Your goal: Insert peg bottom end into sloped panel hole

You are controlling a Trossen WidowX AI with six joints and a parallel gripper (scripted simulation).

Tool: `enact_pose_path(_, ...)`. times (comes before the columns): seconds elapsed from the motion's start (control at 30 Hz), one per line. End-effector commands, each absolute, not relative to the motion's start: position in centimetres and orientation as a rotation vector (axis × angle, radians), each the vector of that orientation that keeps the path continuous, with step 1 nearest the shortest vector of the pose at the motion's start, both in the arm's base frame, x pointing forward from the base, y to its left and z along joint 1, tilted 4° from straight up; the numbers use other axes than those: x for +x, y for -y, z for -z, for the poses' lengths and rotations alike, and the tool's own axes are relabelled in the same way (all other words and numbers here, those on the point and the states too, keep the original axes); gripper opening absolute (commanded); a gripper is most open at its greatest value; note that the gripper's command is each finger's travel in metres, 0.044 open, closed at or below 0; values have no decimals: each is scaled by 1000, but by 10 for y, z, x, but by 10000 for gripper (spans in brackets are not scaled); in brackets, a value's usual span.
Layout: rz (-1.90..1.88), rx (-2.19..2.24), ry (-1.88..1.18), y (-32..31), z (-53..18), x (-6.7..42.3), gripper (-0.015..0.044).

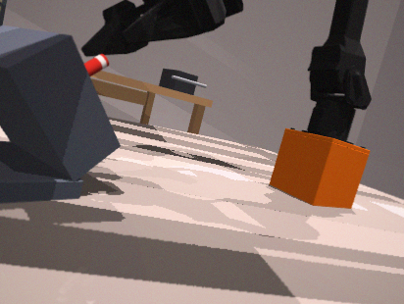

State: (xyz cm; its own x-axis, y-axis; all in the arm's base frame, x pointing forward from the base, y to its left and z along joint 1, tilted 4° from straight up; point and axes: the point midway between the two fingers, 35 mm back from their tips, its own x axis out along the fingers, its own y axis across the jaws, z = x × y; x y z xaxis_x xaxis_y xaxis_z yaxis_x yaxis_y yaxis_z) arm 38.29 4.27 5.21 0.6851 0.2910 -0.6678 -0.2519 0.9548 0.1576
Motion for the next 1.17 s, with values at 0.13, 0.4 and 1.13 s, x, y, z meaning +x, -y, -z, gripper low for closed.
enact_pose_path(0.13,-308,54,-763,-40,-57,375,440)
enact_pose_path(0.4,-307,54,-763,-37,-64,370,440)
enact_pose_path(1.13,-304,54,-761,-29,-82,357,440)
